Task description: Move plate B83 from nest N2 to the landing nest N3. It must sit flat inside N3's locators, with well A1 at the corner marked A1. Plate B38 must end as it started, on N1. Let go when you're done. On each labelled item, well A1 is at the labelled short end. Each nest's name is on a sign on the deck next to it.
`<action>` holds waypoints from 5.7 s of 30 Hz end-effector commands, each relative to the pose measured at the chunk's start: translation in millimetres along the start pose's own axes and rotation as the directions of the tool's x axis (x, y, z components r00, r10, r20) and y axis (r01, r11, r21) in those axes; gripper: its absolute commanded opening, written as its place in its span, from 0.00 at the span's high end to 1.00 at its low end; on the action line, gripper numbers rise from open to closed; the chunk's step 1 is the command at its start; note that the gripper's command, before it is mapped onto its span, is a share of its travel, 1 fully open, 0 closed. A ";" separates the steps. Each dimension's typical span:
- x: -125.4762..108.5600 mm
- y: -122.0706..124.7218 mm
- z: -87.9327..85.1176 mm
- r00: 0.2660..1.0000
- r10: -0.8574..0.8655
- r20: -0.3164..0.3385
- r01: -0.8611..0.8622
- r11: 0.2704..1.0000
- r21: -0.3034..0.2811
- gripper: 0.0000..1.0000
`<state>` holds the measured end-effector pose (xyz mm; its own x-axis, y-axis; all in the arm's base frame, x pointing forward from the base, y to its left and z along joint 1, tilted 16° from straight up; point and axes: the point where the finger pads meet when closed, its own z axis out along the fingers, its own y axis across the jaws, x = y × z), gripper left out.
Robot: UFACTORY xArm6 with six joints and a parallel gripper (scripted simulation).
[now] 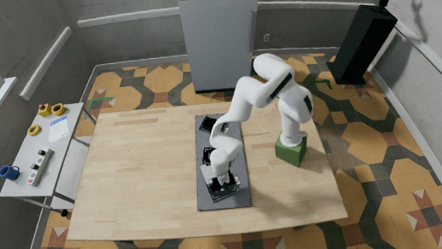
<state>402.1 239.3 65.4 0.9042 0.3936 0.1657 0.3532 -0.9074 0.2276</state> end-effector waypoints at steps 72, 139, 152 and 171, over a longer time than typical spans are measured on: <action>-39.3 189.0 1.8 0.901 0.434 -0.004 -0.434 0.901 0.001 1.00; -39.4 189.0 85.8 0.901 0.434 -0.003 -0.434 0.901 0.001 1.00; -39.4 189.0 89.1 0.901 0.434 -0.003 -0.434 0.901 0.001 1.00; -39.4 189.0 99.3 0.901 0.434 -0.003 -0.434 0.901 0.001 1.00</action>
<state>455.4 37.3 5.7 0.9683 -0.0389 0.2468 -0.0737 -0.9883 0.1336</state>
